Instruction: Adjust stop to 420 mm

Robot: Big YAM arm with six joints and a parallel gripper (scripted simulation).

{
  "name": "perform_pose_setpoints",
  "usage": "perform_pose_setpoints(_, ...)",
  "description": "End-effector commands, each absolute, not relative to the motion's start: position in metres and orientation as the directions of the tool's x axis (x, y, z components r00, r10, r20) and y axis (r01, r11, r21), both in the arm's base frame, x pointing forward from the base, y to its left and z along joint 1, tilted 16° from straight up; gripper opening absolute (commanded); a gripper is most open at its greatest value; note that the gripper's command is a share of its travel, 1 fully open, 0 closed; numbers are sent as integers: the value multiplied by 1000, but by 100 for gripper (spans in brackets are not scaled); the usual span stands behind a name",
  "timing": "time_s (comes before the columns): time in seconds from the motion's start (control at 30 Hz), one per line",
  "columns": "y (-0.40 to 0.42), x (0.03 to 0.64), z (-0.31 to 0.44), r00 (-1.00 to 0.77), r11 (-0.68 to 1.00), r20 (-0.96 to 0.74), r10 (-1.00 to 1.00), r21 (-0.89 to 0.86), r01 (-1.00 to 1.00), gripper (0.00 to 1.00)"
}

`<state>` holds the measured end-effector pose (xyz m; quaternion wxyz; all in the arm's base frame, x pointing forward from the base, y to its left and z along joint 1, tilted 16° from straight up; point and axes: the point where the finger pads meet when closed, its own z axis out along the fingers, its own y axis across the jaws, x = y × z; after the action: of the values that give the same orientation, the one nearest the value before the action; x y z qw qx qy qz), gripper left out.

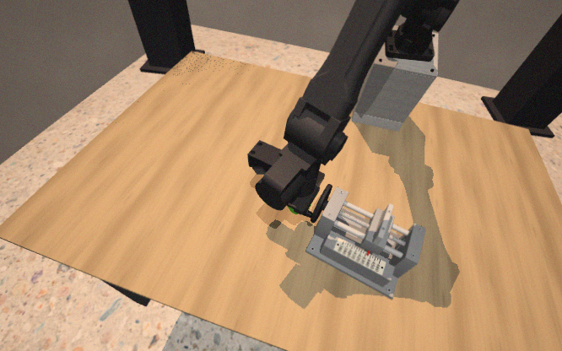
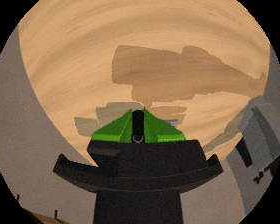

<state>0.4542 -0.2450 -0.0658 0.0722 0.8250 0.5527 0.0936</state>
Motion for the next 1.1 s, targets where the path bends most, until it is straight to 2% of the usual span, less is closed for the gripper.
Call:
perform_pose_setpoints(0.0,-257,486,-10,368,-369,65,927,323,872,6)
perform_pose_setpoints(0.33,-263,484,1,365,-362,59,929,347,865,6)
perform_pose_setpoints(0.63,-250,444,-7,369,-372,65,927,290,882,6)
perform_pose_setpoints(0.83,-252,457,7,361,-361,61,930,321,875,6)
perform_pose_setpoints(1.07,-244,435,-6,367,-369,65,928,295,881,6)
